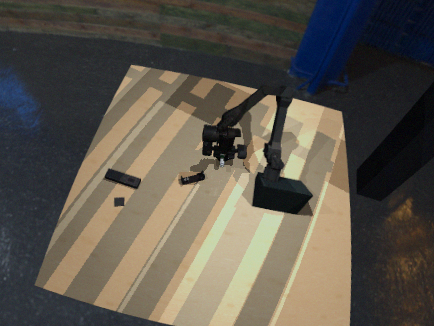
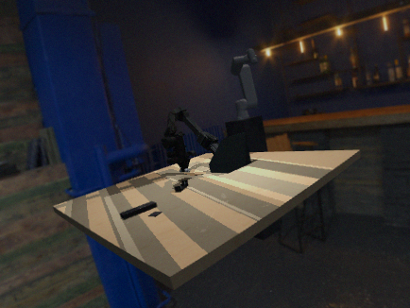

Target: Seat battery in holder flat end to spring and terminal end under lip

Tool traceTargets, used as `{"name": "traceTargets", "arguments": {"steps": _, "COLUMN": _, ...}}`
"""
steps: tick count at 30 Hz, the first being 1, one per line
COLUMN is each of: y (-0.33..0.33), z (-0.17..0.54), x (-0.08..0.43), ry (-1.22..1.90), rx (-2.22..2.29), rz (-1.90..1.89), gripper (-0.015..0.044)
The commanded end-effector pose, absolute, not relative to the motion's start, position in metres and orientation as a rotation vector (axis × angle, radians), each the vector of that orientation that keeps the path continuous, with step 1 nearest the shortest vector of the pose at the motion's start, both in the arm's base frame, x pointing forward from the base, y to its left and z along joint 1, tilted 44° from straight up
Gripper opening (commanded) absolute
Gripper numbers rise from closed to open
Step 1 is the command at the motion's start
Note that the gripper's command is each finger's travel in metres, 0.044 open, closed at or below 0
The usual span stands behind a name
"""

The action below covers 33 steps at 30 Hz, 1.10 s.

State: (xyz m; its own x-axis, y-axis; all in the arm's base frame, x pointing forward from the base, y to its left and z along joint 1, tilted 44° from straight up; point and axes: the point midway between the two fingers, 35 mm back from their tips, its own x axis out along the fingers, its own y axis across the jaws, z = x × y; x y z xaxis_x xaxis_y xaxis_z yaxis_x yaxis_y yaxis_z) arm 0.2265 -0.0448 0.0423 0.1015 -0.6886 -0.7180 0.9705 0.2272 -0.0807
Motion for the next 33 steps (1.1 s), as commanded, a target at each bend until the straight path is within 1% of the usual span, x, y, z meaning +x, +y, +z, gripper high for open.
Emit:
{"name": "traceTargets", "arguments": {"steps": 1, "y": -0.034, "z": 0.042, "x": 0.240, "ry": 0.855, "rx": 0.316, "rz": -1.201, "gripper": 0.0065}}
{"name": "traceTargets", "arguments": {"steps": 18, "y": 0.013, "z": 0.024, "x": 0.292, "ry": 1.326, "rx": -0.474, "rz": -0.663, "gripper": 0.0065}}
{"name": "traceTargets", "arguments": {"steps": 30, "y": 0.050, "z": 0.001, "x": 0.320, "ry": 1.539, "rx": -1.028, "rz": -0.188, "gripper": 0.0065}}
{"name": "traceTargets", "arguments": {"steps": 33, "y": 0.054, "z": -0.002, "x": 0.324, "ry": 1.556, "rx": -1.096, "rz": -0.125, "gripper": 0.0065}}
